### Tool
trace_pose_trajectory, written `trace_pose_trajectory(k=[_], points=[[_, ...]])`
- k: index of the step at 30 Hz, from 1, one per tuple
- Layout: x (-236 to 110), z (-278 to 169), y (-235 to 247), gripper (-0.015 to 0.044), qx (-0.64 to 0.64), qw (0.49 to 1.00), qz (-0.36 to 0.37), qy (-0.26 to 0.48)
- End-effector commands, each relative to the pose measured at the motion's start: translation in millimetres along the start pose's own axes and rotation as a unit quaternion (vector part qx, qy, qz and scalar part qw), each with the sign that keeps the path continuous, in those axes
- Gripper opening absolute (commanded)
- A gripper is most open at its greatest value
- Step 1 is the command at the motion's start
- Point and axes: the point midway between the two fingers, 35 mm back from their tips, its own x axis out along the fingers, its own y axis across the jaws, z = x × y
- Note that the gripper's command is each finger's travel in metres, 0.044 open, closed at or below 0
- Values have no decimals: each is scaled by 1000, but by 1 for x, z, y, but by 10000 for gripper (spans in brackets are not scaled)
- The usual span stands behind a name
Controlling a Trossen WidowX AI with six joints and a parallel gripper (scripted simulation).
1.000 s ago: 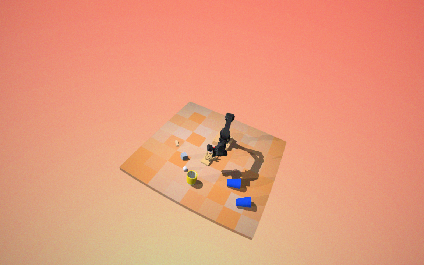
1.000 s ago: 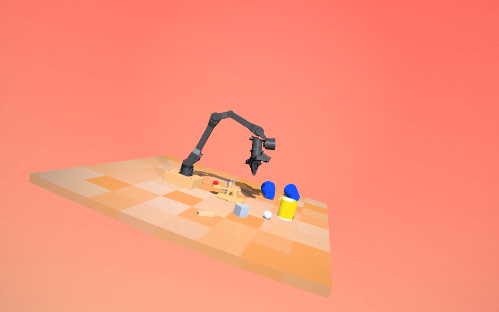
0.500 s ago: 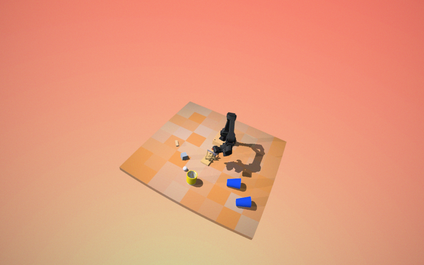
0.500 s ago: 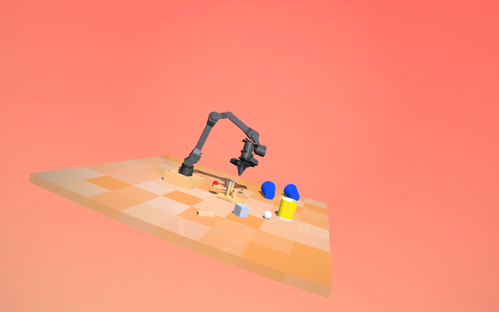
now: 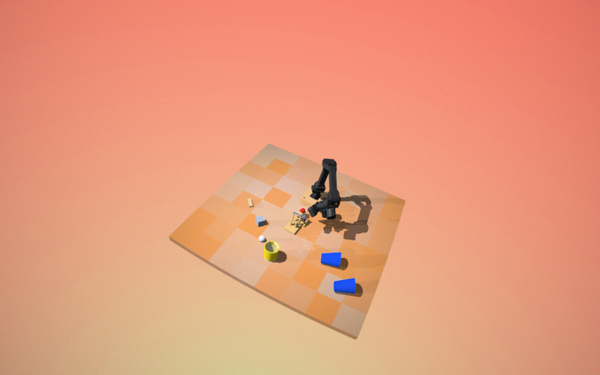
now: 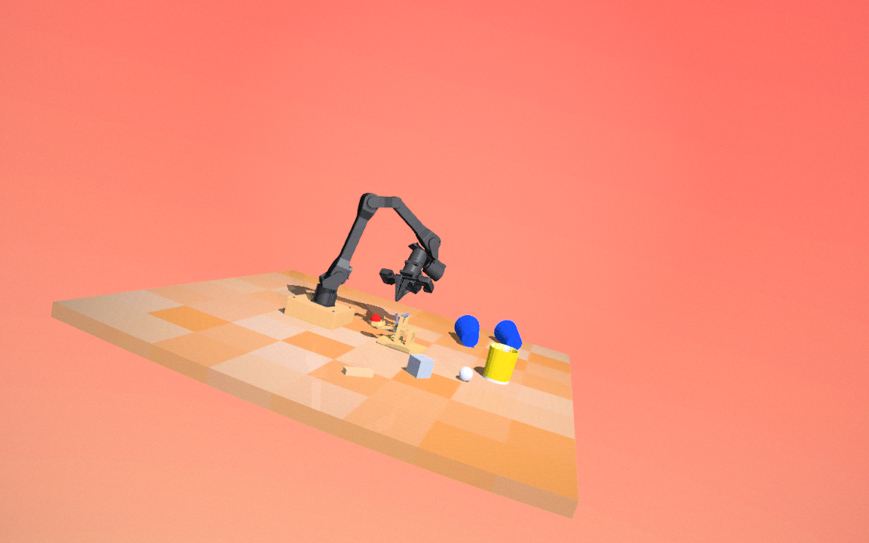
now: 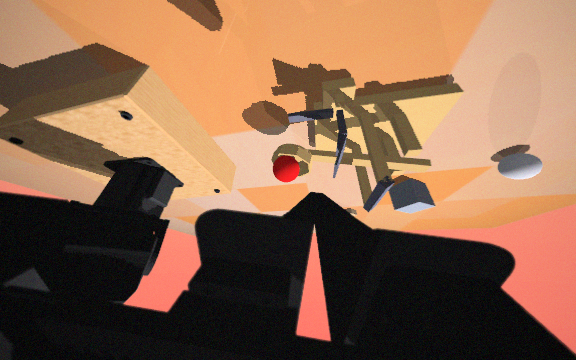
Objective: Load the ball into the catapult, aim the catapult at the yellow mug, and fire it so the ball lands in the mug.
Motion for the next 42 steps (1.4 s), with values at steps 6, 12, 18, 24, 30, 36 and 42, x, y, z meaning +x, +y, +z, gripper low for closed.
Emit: trace_pose_trajectory(k=[6, 12, 18, 24, 30, 36, 42], points=[[4, -11, 21, 0, -95, 994, -7, 53], [6, -9, 21, 0, -95, 994, -7, 53], [14, -2, 21, 0, -95, 994, -7, 53], [21, 5, 22, 0, -95, 994, -7, 53], [29, 11, 22, 0, -95, 994, -7, 53], [36, 18, 23, 0, -95, 994, -7, 53], [44, 24, 24, 0, -95, 994, -7, 53]])
